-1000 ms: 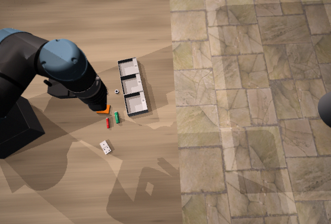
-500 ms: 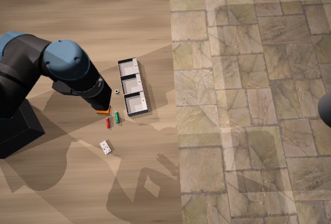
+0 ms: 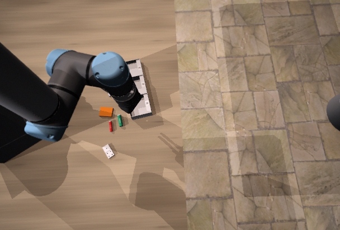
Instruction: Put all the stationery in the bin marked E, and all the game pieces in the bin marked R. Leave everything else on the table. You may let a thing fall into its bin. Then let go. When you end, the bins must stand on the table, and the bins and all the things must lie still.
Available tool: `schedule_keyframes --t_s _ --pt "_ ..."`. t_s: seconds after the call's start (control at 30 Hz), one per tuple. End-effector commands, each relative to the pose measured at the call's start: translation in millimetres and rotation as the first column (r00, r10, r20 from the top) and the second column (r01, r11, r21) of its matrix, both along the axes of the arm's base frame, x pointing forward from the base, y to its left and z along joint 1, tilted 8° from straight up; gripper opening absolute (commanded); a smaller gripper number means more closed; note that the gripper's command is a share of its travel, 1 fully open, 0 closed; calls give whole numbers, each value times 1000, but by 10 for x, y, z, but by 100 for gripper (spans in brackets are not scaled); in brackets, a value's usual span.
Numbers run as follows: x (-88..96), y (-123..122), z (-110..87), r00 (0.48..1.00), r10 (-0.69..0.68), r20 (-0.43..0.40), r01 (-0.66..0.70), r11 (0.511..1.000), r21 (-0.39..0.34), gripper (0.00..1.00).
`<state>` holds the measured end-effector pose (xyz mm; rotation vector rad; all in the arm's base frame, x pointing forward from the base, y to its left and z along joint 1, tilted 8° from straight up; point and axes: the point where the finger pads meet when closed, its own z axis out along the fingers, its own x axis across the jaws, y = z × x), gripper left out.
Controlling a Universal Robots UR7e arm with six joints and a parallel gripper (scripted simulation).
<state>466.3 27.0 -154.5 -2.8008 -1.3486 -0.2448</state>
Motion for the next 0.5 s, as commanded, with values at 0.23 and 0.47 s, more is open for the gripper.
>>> schedule_keyframes --t_s 0.23,0.47 --pt "394 148 -314 932 -361 -37 362 931 35 31" --pt "394 148 -314 818 -571 -71 575 816 53 31"
